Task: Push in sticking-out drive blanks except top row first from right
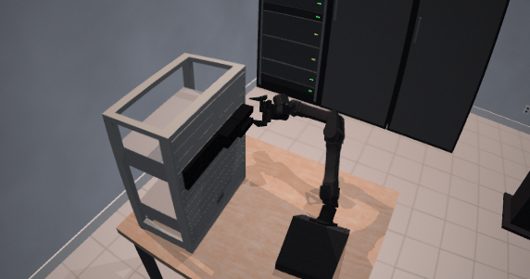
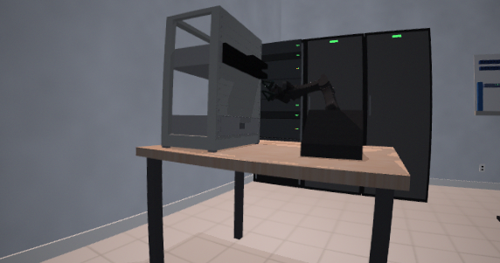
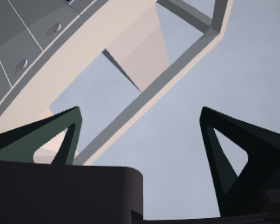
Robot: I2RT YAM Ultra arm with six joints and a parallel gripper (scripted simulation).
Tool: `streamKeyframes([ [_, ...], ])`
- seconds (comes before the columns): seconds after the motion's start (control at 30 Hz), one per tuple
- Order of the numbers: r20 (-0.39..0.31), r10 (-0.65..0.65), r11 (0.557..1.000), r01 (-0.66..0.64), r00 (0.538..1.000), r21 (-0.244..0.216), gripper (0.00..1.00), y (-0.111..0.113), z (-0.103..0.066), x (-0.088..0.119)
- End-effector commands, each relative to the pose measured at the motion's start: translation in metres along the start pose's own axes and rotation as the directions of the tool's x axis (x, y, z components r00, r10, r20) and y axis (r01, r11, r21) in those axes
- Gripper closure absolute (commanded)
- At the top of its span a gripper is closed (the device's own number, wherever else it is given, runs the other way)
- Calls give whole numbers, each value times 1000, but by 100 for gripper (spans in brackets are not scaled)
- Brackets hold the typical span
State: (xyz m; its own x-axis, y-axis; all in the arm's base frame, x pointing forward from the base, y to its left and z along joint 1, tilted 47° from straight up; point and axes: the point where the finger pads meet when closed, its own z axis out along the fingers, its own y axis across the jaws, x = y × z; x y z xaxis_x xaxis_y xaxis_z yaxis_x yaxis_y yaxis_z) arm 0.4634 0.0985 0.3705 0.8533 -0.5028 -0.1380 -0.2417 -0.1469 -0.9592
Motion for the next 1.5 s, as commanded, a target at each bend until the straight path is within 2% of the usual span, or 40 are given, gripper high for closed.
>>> streamKeyframes([
  [0.0,4,-12,1000,12,1000,4,0,-4,0,-4],
  [1.47,-9,1,1000,-1,1000,1,0,-4,0,-8],
])
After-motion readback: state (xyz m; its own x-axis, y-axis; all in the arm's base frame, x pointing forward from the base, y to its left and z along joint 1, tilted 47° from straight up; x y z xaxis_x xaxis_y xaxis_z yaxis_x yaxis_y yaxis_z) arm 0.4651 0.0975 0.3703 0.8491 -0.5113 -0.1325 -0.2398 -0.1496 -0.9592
